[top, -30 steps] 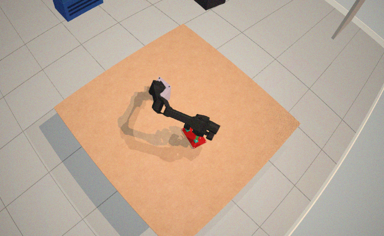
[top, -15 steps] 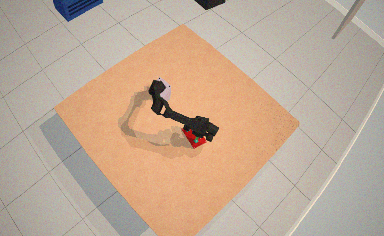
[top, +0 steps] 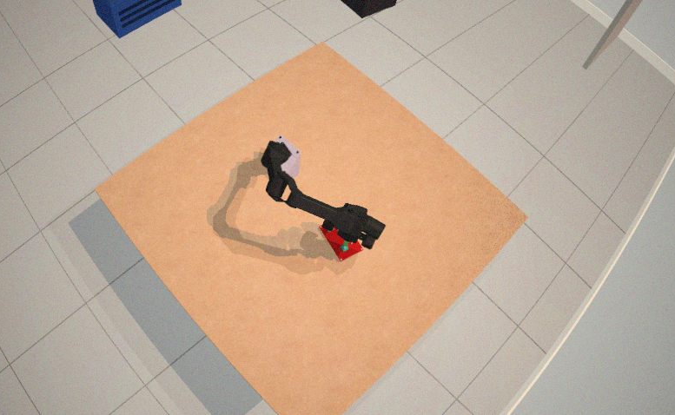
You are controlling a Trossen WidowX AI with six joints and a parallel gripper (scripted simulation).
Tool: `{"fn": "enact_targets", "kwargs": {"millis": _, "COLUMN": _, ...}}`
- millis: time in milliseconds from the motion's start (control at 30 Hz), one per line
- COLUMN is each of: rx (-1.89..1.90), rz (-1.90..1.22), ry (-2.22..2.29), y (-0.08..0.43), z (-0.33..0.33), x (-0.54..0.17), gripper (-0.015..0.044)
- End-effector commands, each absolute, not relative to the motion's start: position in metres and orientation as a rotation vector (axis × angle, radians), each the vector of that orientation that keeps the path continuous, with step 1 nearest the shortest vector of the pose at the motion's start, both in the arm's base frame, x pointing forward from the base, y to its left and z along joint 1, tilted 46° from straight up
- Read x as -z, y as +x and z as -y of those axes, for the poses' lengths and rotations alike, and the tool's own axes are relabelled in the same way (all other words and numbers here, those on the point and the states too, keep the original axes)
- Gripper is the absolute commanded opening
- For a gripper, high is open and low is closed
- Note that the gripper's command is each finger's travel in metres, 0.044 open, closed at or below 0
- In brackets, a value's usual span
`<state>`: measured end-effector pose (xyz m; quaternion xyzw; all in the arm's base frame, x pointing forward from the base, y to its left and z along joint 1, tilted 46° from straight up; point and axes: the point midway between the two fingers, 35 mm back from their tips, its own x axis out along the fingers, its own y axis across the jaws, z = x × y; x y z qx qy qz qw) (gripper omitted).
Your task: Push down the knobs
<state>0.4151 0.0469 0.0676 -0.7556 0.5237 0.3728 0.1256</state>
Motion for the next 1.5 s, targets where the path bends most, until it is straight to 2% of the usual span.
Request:
{"fn": "enact_targets", "kwargs": {"millis": 0, "rx": -1.084, "rz": -1.524, "ry": -2.206, "y": 0.4156, "z": -0.0462, "x": -0.0672, "gripper": 0.0000}}
{"fn": "enact_targets", "kwargs": {"millis": 1467, "rx": -1.084, "rz": -1.525, "ry": -2.206, "y": 0.4178, "z": -0.0371, "x": -0.0584, "gripper": 0.0000}}
